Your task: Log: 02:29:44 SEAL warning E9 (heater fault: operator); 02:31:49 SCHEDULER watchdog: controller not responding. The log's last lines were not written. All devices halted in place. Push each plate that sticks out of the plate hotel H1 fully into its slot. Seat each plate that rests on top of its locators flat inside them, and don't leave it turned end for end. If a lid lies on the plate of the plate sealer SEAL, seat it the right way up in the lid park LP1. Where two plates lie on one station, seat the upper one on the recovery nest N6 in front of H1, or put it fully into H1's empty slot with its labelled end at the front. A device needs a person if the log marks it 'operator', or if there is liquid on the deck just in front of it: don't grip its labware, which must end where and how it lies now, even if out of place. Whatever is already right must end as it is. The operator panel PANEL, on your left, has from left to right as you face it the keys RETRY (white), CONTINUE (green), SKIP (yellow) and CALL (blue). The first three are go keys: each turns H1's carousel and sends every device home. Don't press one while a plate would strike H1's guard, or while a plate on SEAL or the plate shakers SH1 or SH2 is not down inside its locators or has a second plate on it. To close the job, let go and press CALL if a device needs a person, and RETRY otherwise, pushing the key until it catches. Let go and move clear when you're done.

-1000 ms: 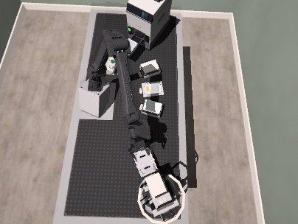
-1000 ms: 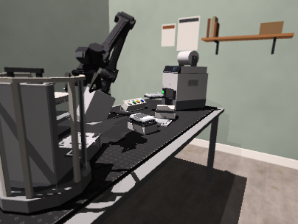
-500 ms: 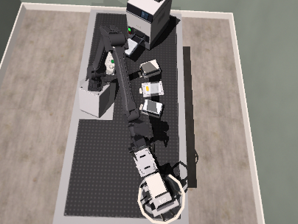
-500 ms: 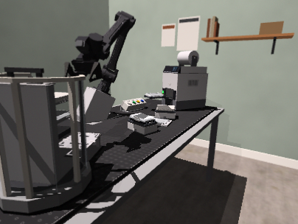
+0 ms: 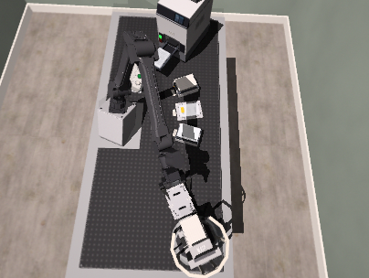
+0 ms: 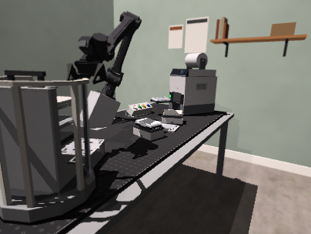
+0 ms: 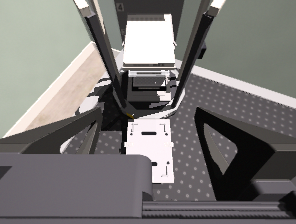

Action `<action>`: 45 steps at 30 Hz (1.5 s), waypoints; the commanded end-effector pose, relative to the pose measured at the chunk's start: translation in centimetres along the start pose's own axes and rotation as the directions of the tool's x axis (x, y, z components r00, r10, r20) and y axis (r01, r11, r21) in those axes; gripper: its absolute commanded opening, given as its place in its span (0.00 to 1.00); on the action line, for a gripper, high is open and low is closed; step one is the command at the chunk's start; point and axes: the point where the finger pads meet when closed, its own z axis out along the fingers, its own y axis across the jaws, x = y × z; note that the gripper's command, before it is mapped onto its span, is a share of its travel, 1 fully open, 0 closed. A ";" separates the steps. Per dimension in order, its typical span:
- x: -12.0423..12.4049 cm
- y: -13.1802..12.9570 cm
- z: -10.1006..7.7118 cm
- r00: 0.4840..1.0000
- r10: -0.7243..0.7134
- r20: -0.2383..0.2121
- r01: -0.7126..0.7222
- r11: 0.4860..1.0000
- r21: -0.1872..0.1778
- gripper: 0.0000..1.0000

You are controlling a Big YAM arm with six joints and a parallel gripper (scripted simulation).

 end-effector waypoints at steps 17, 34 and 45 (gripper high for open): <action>-4.3 0.3 -1.1 0.998 -0.004 0.069 0.004 1.000 -0.012 1.00; -4.1 2.5 -2.8 0.980 -0.140 -0.139 0.128 0.987 -0.094 1.00; -0.1 6.0 -3.5 0.827 -0.351 -0.439 0.260 0.932 -0.255 1.00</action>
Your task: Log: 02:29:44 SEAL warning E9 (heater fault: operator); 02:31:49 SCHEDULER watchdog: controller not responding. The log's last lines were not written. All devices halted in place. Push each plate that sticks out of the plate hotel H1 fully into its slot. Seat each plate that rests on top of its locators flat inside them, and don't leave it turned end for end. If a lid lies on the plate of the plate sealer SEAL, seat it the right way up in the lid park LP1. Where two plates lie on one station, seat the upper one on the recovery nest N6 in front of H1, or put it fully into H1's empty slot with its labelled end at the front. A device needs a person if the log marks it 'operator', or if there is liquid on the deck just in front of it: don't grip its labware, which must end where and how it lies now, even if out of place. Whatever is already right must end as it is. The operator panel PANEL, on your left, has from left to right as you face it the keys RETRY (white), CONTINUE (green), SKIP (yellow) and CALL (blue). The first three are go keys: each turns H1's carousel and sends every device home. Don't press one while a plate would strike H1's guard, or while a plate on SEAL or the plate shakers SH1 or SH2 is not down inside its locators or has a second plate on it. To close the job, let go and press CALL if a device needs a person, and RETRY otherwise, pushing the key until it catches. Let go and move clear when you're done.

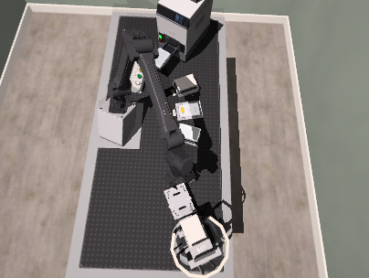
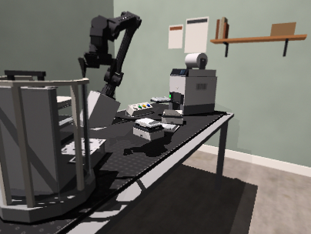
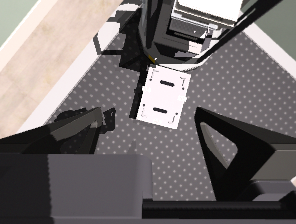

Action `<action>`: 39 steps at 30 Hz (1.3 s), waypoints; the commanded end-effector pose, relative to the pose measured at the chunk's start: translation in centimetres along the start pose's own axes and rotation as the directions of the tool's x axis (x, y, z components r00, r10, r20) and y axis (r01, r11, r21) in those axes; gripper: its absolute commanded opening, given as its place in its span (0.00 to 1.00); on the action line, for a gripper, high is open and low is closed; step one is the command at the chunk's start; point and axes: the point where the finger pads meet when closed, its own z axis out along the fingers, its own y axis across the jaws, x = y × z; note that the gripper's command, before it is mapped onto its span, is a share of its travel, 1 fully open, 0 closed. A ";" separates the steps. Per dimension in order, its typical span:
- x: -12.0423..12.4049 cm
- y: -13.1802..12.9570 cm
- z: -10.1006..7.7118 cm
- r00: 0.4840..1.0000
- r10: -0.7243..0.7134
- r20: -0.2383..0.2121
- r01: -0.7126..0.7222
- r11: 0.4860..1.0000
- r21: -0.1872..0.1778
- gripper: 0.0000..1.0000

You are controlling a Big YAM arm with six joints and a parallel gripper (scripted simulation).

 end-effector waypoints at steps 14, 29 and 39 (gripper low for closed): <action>0.3 4.7 -1.1 0.877 -0.309 -0.367 0.267 0.950 -0.160 1.00; 3.4 8.6 -3.3 0.796 -0.377 -0.474 0.300 0.925 -0.232 1.00; 2.1 11.6 -4.9 0.815 -0.388 -0.430 0.322 0.921 -0.221 1.00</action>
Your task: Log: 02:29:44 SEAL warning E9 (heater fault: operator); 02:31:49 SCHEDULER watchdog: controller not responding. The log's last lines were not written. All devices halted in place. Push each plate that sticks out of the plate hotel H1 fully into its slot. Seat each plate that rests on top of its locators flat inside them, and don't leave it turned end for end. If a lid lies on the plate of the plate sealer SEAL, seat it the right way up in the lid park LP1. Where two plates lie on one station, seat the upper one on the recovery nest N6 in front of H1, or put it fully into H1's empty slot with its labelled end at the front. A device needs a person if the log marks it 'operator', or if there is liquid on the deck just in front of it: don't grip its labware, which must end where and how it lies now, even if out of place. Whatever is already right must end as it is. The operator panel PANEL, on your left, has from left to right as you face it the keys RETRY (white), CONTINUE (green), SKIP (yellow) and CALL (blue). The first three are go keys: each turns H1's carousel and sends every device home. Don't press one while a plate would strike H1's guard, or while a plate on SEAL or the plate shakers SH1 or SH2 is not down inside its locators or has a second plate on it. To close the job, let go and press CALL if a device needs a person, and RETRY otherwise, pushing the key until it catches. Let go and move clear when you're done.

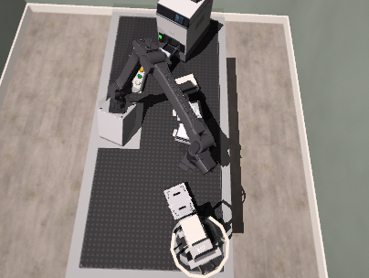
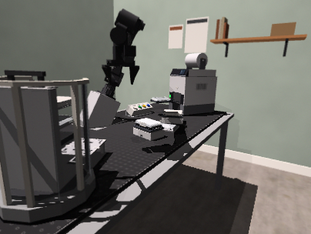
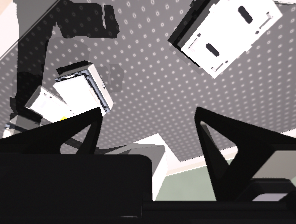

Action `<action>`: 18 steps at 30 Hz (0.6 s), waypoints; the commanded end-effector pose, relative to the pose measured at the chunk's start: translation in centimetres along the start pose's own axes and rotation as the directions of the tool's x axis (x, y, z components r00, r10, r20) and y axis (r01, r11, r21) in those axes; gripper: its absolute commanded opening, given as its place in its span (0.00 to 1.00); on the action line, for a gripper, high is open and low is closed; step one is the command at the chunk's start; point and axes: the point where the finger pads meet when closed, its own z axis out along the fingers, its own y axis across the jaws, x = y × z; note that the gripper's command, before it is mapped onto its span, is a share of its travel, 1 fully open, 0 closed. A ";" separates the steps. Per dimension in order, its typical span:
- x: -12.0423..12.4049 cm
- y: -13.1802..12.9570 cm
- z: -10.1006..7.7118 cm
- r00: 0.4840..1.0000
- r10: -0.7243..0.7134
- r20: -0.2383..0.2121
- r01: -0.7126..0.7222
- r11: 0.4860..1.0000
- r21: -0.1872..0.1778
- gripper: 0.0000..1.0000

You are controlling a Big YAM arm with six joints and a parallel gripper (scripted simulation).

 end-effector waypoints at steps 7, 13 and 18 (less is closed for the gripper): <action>-0.3 4.2 -2.2 0.998 -0.020 0.053 0.018 1.000 0.024 1.00; 0.1 6.2 -2.2 0.998 -0.019 0.052 0.018 1.000 0.023 1.00; 0.0 7.2 -2.4 0.998 -0.023 0.059 0.021 0.999 0.025 1.00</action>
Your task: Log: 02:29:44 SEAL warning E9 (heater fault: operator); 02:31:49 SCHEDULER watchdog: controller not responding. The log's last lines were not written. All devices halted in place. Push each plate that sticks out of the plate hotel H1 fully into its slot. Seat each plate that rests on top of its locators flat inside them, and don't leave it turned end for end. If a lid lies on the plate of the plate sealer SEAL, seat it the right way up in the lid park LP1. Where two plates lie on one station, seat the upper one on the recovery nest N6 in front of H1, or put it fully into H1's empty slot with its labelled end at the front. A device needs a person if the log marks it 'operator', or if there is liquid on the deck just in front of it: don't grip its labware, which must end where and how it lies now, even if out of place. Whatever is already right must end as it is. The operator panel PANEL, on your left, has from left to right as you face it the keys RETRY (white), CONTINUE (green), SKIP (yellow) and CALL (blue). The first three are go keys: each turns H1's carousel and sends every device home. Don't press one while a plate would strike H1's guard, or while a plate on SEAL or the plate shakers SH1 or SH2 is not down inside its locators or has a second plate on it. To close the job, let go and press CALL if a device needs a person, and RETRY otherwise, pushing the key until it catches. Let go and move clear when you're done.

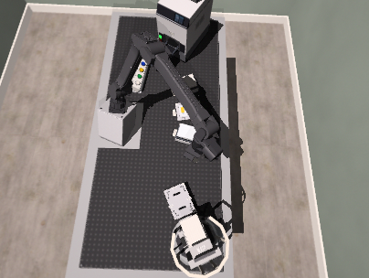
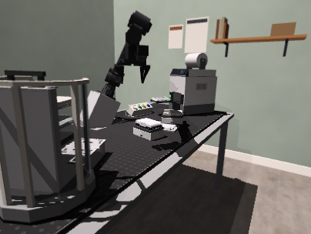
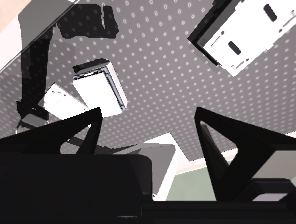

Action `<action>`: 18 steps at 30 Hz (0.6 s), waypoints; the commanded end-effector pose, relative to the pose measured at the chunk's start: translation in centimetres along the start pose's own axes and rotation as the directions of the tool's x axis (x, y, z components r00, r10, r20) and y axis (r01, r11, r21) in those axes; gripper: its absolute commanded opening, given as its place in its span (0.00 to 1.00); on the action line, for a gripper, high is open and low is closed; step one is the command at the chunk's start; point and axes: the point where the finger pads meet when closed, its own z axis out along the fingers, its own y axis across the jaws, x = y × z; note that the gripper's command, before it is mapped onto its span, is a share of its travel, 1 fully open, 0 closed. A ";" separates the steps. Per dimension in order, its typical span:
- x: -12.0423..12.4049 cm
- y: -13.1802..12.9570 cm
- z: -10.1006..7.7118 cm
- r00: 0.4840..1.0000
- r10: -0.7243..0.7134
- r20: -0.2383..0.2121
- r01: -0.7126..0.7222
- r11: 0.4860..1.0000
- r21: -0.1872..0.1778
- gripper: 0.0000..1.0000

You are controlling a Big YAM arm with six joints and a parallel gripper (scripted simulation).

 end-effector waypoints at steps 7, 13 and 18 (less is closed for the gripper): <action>-1.2 4.0 -3.0 0.997 -0.027 0.075 0.025 0.999 0.027 1.00; 0.9 5.0 -1.6 0.979 -0.199 0.042 0.198 0.980 0.022 1.00; 1.5 5.8 -1.6 0.955 -0.295 0.040 0.295 0.955 0.026 1.00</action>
